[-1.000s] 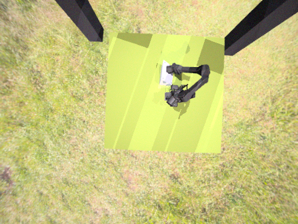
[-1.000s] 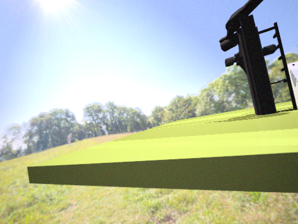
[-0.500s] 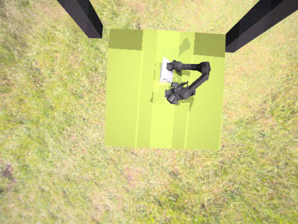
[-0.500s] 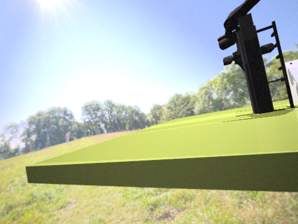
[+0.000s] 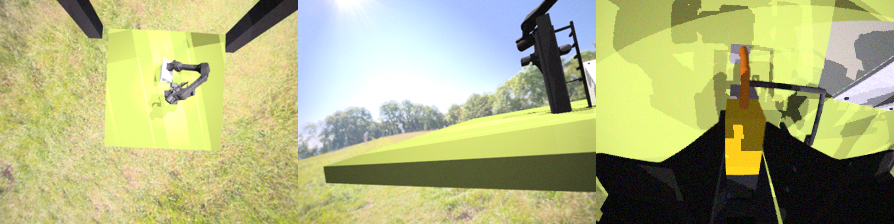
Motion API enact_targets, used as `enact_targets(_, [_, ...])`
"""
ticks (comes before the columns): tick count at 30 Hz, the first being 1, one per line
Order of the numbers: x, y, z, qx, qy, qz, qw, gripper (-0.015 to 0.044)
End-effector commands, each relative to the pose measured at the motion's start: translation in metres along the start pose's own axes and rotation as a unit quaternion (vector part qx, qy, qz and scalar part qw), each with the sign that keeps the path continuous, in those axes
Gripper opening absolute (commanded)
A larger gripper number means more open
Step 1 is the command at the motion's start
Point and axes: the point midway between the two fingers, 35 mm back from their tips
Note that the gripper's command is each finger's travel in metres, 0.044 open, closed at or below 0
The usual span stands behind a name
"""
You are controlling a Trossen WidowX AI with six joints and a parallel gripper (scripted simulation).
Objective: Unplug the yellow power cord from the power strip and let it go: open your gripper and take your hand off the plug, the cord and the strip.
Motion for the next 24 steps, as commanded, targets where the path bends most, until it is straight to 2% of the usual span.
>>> enact_targets(1, [-0.006,0.006,0.028,-0.025,-0.008,-0.003,1.0,0.0])
enact_targets(10, [-0.01,0.009,0.041,-0.025,-0.008,-0.003,1.0,0.0])
enact_targets(24, [-0.008,0.006,0.034,-0.022,-0.009,-0.002,1.0,0.0368])
Point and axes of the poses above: the point midway between the two fingers, 35 mm back from their tips, its own y axis back along the fingers, its own x axis across the jaws, z = x × y, and after that the axes turned 11 degrees about y, right-handed
